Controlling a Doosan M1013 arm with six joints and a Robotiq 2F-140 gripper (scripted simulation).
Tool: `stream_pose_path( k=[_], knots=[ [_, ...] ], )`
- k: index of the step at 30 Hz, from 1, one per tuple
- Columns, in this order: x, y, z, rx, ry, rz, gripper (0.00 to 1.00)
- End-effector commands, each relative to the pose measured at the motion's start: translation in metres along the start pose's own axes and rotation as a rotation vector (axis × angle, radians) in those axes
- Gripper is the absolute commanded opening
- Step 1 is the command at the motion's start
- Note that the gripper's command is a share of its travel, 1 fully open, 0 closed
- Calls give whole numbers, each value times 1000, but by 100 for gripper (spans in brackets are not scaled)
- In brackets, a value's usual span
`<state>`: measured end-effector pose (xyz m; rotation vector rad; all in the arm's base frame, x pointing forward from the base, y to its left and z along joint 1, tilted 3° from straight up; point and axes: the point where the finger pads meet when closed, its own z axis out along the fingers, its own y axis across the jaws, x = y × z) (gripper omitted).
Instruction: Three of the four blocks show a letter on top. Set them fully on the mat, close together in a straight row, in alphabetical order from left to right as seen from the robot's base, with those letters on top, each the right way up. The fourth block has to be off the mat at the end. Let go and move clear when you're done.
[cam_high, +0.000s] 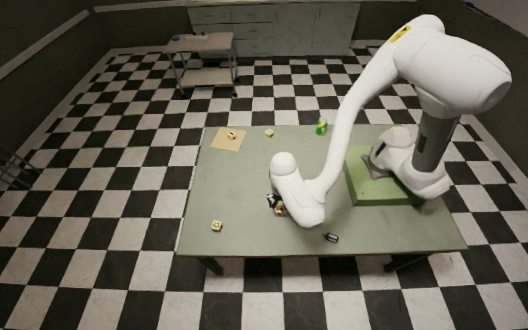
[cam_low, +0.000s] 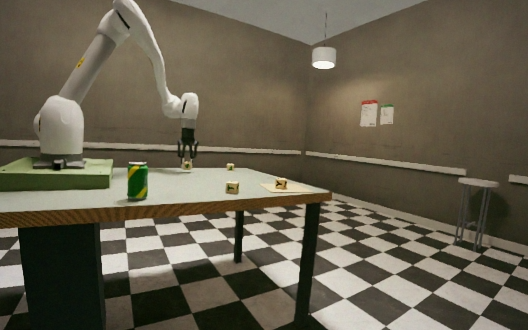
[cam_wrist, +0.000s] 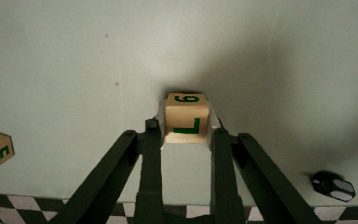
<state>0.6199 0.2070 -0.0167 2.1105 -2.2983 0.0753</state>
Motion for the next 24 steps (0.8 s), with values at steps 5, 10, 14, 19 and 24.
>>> stream_pose_path(
  k=[5, 10, 14, 19, 24],
  knots=[
    [0, 0, -51, 1, -1, 0, 33],
    [0, 0, -77, 1, -1, 0, 33],
    [0, 0, -80, 1, -1, 0, 33],
    [0, 0, -81, 1, -1, 0, 33],
    [1, -4, -81, 1, -1, 2, 33]
  ],
)
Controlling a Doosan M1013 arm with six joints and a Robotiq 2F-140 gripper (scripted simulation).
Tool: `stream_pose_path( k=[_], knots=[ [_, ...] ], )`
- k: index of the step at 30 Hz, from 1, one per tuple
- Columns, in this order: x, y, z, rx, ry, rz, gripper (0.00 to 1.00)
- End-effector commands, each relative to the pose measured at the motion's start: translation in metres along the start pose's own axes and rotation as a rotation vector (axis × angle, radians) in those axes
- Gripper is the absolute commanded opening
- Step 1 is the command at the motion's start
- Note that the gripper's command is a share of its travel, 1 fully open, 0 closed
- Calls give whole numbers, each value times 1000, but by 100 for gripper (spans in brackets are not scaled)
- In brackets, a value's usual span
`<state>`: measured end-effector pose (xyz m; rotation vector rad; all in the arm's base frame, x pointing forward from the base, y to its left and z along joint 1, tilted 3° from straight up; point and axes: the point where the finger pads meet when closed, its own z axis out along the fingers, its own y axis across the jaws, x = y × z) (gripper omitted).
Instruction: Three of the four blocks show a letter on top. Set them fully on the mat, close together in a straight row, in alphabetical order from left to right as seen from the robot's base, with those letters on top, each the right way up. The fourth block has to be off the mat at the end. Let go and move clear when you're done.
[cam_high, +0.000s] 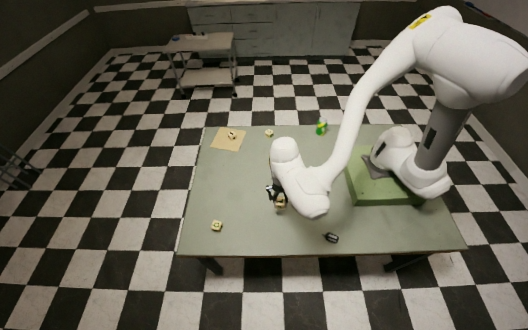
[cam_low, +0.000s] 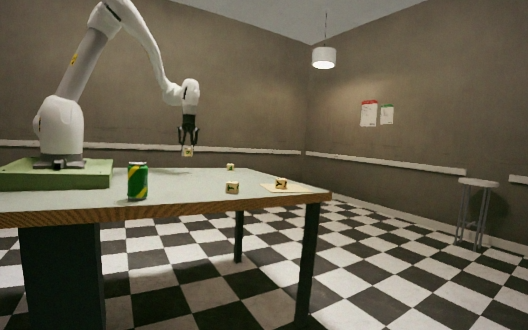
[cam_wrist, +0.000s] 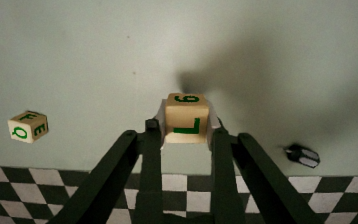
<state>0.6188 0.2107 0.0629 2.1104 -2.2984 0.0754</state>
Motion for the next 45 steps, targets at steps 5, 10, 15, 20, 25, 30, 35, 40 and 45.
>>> stream_pose_path(
  k=[5, 10, 15, 20, 25, 30, 35, 40, 45],
  knots=[
    [34, -65, -6, 1, -1, 39, 33],
    [80, -129, -10, 0, -1, 80, 33],
    [136, -188, -12, 0, -2, 121, 33],
    [199, -240, -13, 0, -2, 161, 33],
    [260, -278, -12, 0, -2, 195, 33],
    [327, -311, -11, 0, -2, 230, 33],
    [405, -339, -9, 1, -1, 268, 33],
    [454, -351, -7, 1, -1, 290, 33],
    [487, -358, -5, 1, -1, 305, 33]
  ],
)
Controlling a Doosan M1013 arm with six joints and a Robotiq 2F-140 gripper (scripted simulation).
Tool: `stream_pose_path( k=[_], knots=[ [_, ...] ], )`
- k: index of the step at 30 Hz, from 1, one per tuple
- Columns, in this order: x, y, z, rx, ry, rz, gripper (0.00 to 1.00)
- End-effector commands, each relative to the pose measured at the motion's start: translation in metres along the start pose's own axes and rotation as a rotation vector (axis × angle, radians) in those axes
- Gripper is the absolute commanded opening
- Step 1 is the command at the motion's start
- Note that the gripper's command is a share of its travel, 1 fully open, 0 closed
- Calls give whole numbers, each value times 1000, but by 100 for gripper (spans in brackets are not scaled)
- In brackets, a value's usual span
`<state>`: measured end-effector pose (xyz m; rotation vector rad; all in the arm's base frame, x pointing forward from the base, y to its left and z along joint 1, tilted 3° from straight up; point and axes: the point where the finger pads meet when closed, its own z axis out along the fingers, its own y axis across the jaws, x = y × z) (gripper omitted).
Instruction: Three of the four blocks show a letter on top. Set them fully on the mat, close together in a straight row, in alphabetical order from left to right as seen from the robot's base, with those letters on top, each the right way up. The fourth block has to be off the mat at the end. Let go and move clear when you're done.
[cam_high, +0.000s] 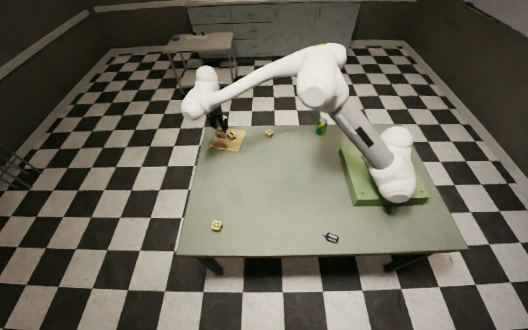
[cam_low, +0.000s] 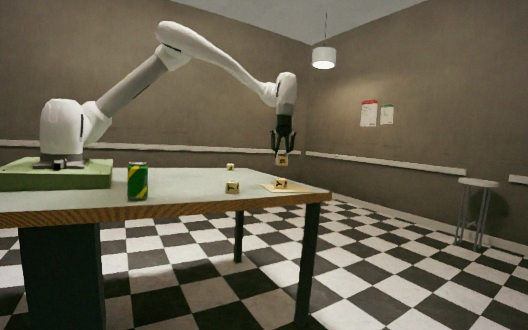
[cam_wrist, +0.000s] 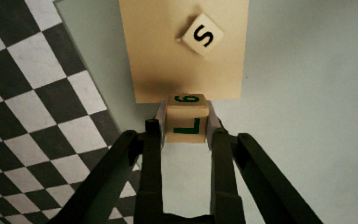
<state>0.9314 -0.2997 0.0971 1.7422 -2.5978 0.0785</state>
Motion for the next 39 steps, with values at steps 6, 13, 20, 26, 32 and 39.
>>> stream_pose_path(
  k=[6, 13, 20, 26, 32, 39],
  knots=[
    [3, -3, -2, 1, -1, 1, 33],
    [3, -3, -2, 1, -1, 1, 33],
    [3, -3, 8, 1, -1, 1, 33],
    [3, -3, 32, 1, -1, 1, 33],
    [3, -4, 52, 1, -1, 1, 33],
    [3, -4, 82, 1, -1, 1, 33]
  ],
)
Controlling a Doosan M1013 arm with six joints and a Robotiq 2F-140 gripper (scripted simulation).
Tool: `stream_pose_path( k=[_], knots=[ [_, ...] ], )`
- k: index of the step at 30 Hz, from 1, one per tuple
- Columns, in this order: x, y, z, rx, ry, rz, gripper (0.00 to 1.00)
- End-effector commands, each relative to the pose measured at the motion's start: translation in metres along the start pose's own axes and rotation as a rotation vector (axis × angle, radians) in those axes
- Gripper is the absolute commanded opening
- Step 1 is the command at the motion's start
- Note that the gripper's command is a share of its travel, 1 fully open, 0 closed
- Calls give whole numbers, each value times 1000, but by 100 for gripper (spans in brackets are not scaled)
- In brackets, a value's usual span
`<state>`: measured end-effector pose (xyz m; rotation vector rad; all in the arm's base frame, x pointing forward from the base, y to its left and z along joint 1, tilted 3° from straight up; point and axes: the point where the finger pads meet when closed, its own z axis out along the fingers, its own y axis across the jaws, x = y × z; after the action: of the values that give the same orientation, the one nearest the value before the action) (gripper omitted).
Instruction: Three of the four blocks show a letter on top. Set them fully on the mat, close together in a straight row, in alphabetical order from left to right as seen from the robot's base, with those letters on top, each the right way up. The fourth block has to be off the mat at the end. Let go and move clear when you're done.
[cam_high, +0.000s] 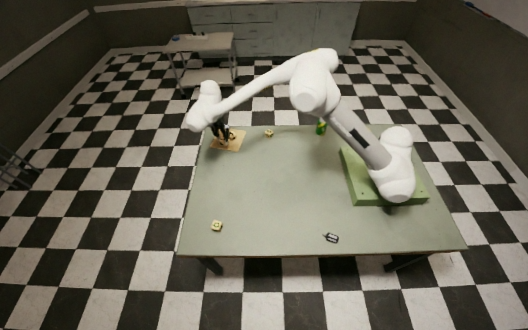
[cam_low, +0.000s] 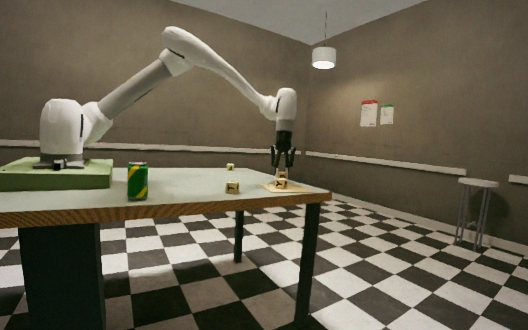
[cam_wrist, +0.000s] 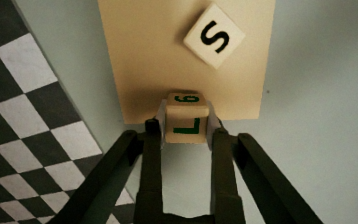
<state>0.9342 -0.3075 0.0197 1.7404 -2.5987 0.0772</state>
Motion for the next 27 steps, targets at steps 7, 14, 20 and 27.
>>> stream_pose_path(
  k=[7, 14, 20, 27],
  knots=[
    [0, -1, 15, 2, -1, 0, 33],
    [0, -1, 16, 2, -1, 0, 33],
    [0, -1, 16, 2, -1, 0, 33],
    [0, -1, 17, 2, -1, 0, 33]
  ],
)
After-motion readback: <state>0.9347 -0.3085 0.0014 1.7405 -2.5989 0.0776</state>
